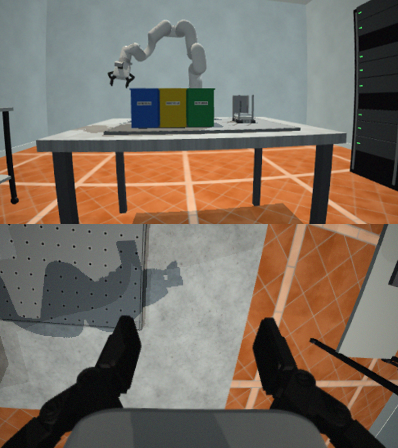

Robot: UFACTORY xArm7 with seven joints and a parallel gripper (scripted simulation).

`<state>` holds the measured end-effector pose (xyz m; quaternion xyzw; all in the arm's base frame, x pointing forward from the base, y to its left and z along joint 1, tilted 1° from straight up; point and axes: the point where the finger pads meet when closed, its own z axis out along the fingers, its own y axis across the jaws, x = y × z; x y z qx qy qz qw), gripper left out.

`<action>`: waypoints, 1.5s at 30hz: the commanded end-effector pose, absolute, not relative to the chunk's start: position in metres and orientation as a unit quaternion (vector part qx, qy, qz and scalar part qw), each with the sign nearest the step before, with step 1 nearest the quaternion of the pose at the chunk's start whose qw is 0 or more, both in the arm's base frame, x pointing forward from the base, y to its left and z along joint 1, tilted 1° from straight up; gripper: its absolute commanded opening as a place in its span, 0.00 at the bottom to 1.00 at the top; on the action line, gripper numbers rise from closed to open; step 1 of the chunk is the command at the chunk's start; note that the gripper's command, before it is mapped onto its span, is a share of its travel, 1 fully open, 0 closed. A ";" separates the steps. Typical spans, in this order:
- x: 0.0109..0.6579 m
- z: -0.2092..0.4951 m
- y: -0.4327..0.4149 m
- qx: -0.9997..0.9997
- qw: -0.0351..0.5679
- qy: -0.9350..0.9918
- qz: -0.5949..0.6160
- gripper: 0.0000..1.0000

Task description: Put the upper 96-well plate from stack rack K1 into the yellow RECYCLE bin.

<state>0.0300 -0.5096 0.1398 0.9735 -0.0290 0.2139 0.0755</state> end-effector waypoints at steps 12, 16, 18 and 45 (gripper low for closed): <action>0.030 0.142 -0.511 0.973 0.078 -0.029 0.214 1.00; 0.030 0.142 -0.511 0.973 0.078 -0.029 0.214 1.00; 0.035 0.142 -0.510 0.974 0.062 -0.031 0.216 1.00; 0.142 0.152 -0.477 0.976 0.011 -0.038 0.213 1.00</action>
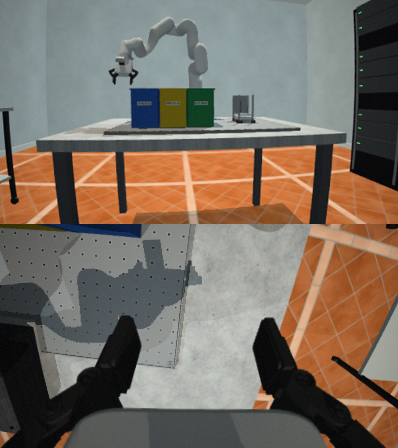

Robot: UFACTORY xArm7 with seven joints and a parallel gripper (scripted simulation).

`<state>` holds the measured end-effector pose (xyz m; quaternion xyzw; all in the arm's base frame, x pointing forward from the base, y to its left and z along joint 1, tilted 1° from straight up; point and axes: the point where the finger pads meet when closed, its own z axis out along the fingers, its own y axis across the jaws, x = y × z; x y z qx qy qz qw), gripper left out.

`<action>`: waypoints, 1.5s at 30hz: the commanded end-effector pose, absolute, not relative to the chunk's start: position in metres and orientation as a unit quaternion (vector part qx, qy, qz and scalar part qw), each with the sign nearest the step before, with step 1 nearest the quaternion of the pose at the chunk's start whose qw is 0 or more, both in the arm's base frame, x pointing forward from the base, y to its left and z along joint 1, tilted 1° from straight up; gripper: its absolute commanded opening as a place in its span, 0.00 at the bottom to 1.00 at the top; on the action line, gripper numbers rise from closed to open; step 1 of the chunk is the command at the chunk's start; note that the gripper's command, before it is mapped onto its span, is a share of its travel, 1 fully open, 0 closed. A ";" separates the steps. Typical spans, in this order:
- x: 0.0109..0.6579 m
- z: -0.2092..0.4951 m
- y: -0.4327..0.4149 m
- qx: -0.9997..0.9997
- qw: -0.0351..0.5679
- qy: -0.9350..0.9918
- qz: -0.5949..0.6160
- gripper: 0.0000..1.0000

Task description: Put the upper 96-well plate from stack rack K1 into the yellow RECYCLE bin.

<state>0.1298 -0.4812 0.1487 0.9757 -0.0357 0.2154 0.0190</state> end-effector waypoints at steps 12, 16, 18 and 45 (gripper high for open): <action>0.186 0.155 -0.456 0.977 -0.005 -0.040 0.210 1.00; 0.198 0.156 -0.449 0.978 -0.021 -0.043 0.204 1.00; 0.206 0.157 -0.443 0.978 -0.021 -0.043 0.204 1.00; 0.290 0.163 -0.376 0.980 -0.061 -0.051 0.180 1.00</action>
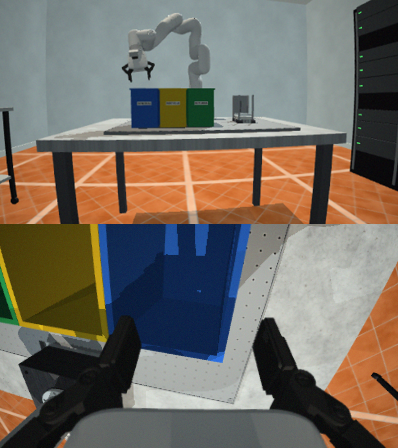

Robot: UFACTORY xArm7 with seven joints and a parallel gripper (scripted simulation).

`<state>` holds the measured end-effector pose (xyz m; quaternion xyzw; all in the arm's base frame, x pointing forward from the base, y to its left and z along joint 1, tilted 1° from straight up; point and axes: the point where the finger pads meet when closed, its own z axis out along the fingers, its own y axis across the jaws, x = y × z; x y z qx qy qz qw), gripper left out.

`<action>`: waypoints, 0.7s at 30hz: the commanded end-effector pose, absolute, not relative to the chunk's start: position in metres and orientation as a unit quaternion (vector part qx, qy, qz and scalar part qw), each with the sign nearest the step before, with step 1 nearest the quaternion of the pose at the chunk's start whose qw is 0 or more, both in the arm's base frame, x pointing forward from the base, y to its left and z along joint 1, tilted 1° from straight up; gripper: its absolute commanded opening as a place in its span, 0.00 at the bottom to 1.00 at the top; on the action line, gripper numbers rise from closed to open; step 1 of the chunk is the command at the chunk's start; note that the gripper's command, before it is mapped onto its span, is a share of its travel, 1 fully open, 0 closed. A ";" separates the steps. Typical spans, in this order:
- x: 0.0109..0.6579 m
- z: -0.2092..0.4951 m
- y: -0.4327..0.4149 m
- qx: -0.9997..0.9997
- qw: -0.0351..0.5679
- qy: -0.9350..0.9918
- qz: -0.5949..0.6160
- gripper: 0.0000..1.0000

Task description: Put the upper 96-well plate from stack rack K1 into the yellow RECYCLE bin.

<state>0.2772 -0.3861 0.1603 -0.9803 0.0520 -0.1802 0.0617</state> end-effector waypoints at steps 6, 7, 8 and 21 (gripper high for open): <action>0.308 0.165 -0.356 -0.981 0.072 0.053 -0.170 1.00; 0.311 0.165 -0.352 -0.981 0.072 0.053 -0.170 1.00; 0.312 0.165 -0.351 -0.981 0.072 0.053 -0.170 1.00; 0.343 0.168 -0.310 -0.983 0.090 0.059 -0.148 1.00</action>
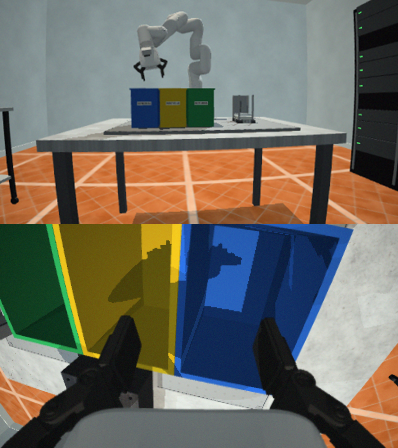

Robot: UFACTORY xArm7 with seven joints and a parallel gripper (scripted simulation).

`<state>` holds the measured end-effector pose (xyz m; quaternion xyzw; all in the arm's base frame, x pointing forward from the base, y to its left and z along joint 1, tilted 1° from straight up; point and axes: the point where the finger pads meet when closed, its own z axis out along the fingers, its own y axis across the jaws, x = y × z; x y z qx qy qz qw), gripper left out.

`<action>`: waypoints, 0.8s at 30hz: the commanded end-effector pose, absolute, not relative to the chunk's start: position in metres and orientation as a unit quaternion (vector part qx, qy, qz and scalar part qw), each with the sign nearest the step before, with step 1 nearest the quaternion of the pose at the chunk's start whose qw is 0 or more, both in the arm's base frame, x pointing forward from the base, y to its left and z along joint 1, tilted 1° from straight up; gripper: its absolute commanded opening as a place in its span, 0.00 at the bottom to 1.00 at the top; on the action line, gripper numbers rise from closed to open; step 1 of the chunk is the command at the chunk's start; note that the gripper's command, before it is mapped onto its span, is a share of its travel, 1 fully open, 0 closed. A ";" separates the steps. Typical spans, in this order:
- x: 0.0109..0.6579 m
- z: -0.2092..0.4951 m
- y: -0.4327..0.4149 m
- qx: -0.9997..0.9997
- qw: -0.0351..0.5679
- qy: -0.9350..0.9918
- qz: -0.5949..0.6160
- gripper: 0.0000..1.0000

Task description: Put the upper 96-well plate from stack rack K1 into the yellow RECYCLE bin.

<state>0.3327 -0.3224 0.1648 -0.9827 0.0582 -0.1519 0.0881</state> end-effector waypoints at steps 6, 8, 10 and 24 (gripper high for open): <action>0.357 0.169 -0.289 -0.984 0.096 0.062 -0.136 1.00; 0.357 0.169 -0.289 -0.984 0.096 0.062 -0.136 1.00; 0.362 0.169 -0.280 -0.984 0.096 0.062 -0.136 1.00; 0.387 0.172 -0.226 -0.986 0.106 0.068 -0.111 1.00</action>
